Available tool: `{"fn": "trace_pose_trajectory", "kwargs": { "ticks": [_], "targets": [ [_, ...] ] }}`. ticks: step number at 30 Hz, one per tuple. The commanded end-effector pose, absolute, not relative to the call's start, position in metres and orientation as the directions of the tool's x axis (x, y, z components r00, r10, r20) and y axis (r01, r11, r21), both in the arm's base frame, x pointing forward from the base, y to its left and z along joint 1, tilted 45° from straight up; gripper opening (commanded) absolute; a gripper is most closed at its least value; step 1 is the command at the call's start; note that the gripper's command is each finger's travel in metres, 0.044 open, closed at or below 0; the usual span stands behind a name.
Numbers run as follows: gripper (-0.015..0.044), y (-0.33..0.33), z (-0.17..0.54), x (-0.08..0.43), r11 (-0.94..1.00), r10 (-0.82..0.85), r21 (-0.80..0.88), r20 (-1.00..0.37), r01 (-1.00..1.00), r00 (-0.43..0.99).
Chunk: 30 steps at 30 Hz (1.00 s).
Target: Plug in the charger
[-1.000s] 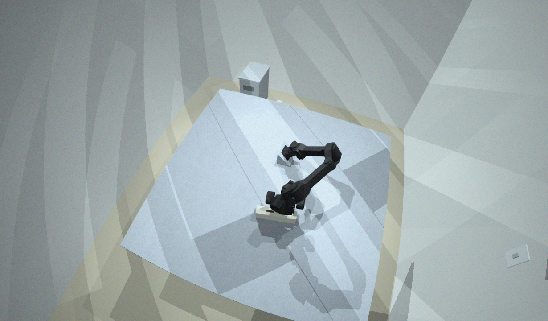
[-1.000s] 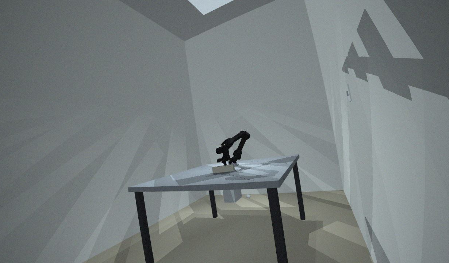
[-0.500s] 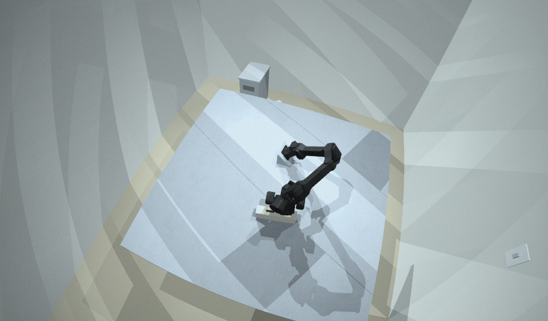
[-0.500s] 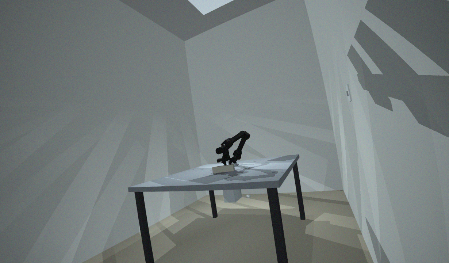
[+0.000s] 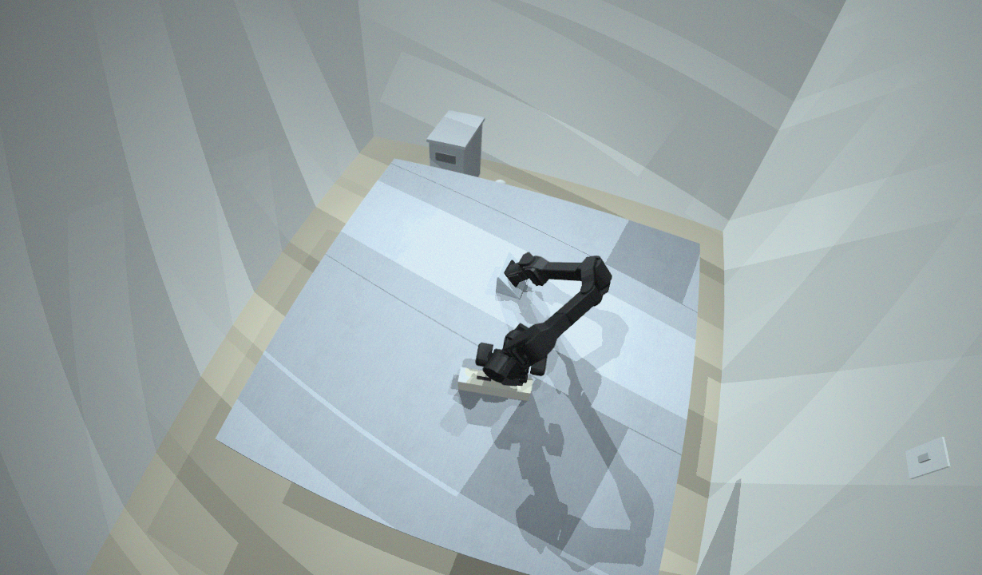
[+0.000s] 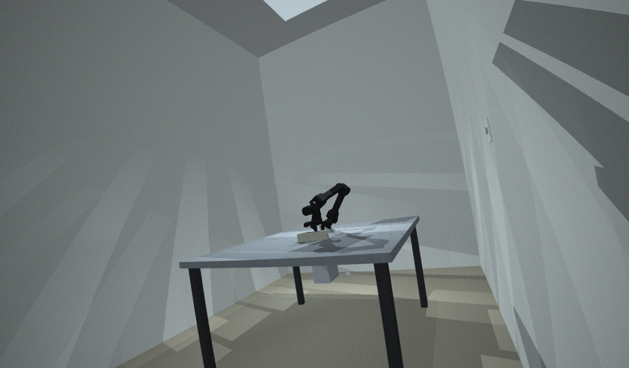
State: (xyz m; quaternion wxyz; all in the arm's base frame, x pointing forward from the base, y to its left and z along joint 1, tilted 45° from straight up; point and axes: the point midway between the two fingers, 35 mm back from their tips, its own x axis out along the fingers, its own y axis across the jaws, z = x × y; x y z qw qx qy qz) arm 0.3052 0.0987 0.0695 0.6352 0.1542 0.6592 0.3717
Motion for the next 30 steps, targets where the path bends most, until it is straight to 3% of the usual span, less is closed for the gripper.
{"fn": "trace_pose_trajectory", "kwargs": {
  "ticks": [1, 30],
  "targets": [
    [0.0000, 0.099, 0.071, 0.308, 0.674, 0.680, 0.687, -0.721, -0.271, -0.138],
    [0.0000, 0.102, 0.073, 0.318, 0.674, 0.680, 0.687, -0.720, -0.272, -0.138]
  ]
}}
